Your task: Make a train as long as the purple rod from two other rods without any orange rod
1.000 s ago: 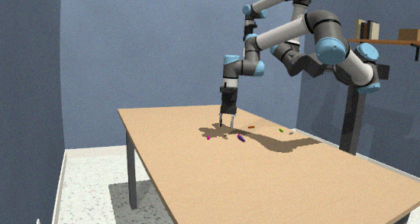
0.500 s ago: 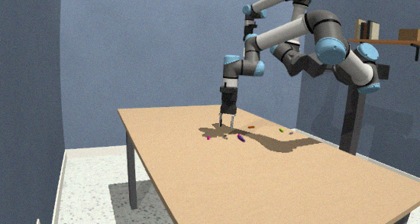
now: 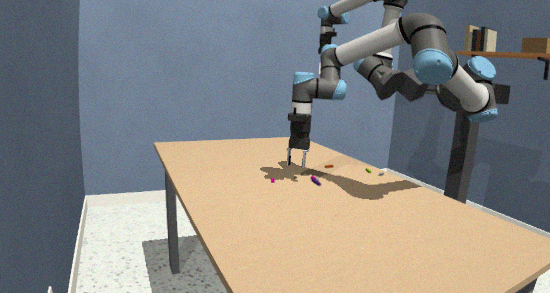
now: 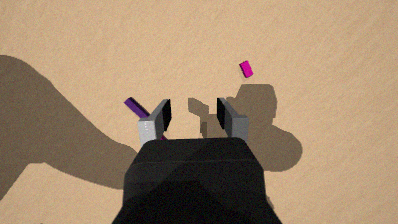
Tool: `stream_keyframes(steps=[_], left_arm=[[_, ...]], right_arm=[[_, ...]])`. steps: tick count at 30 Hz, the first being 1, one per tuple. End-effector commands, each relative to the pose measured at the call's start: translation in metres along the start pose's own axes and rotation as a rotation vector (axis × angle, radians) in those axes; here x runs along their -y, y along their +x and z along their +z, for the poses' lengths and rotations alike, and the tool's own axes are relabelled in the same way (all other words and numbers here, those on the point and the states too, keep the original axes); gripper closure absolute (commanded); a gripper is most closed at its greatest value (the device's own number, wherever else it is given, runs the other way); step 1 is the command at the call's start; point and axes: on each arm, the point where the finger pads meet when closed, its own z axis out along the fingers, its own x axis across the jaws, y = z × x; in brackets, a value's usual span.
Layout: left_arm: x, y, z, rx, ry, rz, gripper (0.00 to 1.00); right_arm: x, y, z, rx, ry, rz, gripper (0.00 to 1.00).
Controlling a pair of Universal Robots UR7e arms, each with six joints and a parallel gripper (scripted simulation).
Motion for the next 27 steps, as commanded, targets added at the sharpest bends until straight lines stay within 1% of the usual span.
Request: stream_keyframes(steps=[1, 5, 10, 20, 22, 27], left_arm=[[-0.003, 0.001, -0.001, -0.002, 0.001, 0.034, 0.0], [-0.005, 0.001, -0.001, -0.002, 0.0, 0.059, 0.0], [-0.014, 0.002, -0.001, -0.002, 0.0, 0.153, 0.0], [-0.043, 0.005, -0.001, -0.004, -0.001, 0.455, 0.0], [-0.043, 0.005, -0.001, -0.004, -0.001, 0.455, 0.0], [-0.061, 0.005, -0.002, -0.004, -0.001, 0.637, 0.0]], right_arm=[[0.0, 0.0, 0.0, 0.0, -0.001, 0.0, 0.0], [0.0, 0.0, 0.0, 0.0, -0.001, 0.0, 0.0], [0.0, 0.0, 0.0, 0.0, -0.001, 0.0, 0.0], [0.0, 0.0, 0.0, 0.0, -0.001, 0.0, 0.0], [0.0, 0.0, 0.0, 0.0, -0.001, 0.0, 0.0], [0.0, 0.0, 0.0, 0.0, -0.001, 0.0, 0.0]])
